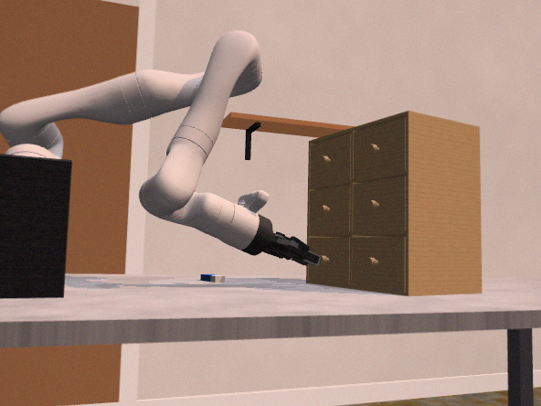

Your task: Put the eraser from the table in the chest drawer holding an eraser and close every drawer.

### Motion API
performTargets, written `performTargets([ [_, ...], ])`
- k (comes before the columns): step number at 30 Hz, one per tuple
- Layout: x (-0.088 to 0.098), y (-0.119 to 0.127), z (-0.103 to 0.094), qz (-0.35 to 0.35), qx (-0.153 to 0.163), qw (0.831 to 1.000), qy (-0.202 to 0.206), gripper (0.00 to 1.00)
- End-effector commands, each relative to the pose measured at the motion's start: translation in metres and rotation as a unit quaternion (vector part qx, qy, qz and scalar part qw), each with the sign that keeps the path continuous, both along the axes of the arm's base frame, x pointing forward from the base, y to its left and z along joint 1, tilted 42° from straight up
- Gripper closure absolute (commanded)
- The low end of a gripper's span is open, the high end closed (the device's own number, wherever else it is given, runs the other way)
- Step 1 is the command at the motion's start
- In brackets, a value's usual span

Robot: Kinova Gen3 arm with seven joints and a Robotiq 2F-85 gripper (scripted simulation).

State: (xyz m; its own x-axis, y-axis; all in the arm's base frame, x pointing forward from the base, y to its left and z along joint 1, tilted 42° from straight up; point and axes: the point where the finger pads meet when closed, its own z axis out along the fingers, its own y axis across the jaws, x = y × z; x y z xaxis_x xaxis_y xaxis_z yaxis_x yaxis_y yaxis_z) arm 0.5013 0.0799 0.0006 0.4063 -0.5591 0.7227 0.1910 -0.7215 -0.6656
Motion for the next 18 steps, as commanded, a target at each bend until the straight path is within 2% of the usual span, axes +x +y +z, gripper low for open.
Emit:
performTargets([
  [1,0.006,-0.001,0.001,-0.003,0.002,1.0,0.002,0.67],
  [18,0.03,0.004,0.003,-0.003,0.005,1.0,0.003,0.67],
])
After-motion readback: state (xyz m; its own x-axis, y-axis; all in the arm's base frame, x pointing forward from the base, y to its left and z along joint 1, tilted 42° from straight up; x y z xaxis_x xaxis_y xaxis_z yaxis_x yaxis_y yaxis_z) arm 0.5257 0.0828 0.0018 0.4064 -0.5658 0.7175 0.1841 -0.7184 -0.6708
